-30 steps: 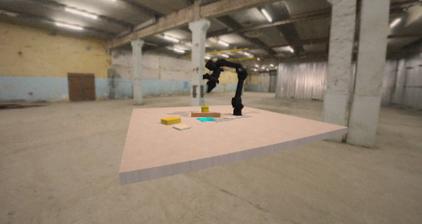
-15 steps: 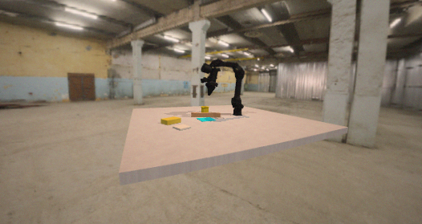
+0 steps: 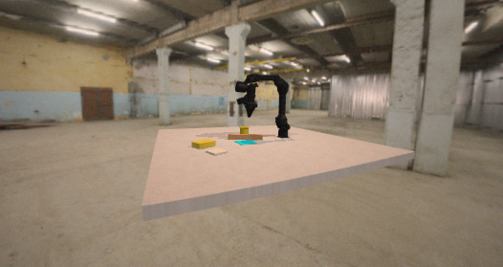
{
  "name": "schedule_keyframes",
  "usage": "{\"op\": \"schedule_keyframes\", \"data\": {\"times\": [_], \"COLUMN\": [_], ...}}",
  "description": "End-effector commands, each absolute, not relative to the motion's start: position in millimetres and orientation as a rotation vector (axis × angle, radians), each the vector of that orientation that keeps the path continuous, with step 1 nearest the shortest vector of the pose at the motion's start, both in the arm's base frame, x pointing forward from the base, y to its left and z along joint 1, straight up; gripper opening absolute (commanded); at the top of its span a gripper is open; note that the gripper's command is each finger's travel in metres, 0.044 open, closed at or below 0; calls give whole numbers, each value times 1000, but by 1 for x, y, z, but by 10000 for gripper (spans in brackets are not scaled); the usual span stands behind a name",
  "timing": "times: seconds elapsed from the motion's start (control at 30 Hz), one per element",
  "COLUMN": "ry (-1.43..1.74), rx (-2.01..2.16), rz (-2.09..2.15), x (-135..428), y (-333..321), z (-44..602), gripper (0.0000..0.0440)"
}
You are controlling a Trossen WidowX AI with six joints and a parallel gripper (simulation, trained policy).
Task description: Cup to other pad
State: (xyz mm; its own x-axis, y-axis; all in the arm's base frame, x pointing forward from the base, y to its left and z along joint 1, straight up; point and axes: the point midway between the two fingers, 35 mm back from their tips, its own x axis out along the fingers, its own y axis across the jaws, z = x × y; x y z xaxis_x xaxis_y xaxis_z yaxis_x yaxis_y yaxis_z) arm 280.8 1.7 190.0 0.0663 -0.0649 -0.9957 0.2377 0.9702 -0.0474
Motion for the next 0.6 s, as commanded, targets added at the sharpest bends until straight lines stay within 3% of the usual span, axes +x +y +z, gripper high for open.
{"op": "schedule_keyframes", "data": {"times": [0.0, 0.57], "ry": [1527, 1610], "rx": [129, 115], "rz": [-245, -272], "x": [280, 277], "y": [-6, -33], "z": [182, 147], "gripper": [146, 178]}}
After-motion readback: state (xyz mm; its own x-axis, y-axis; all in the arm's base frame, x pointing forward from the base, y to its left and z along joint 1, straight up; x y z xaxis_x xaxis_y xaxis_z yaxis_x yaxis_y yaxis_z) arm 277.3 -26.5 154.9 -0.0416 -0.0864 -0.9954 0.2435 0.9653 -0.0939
